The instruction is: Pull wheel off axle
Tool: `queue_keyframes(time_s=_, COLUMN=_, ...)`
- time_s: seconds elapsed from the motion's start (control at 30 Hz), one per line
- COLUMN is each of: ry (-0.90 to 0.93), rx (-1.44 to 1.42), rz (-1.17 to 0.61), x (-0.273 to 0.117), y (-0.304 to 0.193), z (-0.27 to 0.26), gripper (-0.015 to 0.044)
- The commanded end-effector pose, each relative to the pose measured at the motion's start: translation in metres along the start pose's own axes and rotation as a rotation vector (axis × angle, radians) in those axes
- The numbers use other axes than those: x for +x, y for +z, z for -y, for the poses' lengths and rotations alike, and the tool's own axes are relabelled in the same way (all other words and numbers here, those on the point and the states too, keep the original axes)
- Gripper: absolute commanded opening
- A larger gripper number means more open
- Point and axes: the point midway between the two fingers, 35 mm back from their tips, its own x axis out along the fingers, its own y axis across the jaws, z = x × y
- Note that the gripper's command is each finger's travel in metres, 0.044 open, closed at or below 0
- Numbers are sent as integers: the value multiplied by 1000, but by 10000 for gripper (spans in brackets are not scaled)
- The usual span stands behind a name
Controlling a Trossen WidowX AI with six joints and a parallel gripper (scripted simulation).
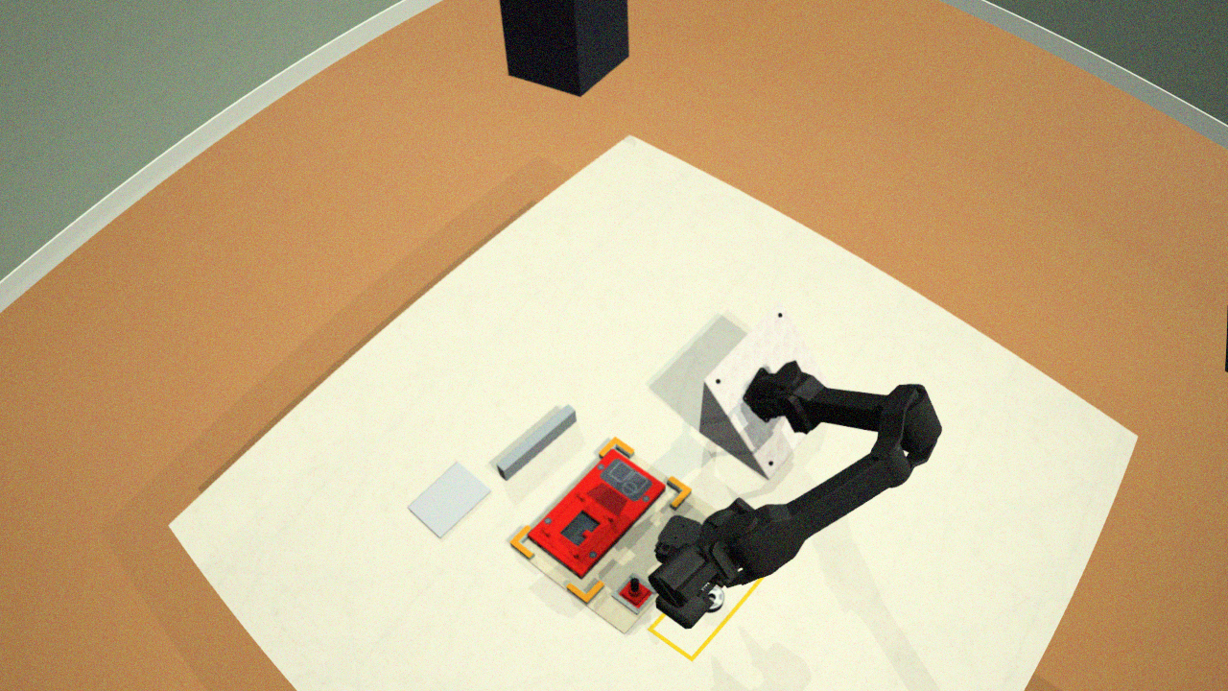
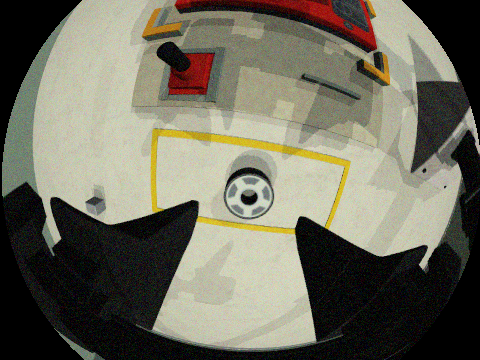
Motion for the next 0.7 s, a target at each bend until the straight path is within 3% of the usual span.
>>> queue_keyframes(time_s=0.0, ry=2, rx=-10, rz=-4, x=-15, y=-3, z=2, gripper=300)
queue_keyframes(time_s=0.03, ry=2, rx=-10, rz=-4, x=-15, y=-3, z=2, gripper=300)
queue_keyframes(time_s=0.23, ry=4, rx=-2, rz=11, x=-35, y=22, z=34, gripper=440)
queue_keyframes(time_s=0.43, ry=-2, rx=-6, rz=0, x=-59, y=37, z=80, gripper=440)
queue_keyframes(time_s=0.67, ry=-2, rx=-6, rz=-1, x=-59, y=37, z=82, gripper=440)
